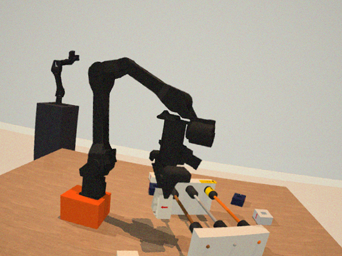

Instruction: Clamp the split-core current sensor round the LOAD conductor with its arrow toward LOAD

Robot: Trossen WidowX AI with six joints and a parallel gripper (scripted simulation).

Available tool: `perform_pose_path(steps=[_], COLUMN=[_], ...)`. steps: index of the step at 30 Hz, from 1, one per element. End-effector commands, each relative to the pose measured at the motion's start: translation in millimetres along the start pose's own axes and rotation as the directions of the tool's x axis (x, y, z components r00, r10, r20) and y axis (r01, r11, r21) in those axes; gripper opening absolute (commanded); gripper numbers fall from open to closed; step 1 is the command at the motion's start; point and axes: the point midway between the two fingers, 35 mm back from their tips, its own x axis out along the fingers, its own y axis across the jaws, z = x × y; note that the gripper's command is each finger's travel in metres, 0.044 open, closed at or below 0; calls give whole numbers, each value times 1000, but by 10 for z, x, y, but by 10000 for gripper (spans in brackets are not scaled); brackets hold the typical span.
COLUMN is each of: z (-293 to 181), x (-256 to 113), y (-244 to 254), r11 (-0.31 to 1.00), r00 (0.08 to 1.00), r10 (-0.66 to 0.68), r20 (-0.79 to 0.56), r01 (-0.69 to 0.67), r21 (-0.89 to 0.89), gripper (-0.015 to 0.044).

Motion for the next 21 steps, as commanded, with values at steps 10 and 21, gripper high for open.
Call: perform_pose_path(steps=[10, 21], z=[-58, 268], x=[-517, -607], y=[44, -42], r11=[1000, 962], r00=[1000, 1000], r10=[-8, -9], r20=[7, 10], r01=[8, 6], r21=[2, 271], gripper=[0, 0])
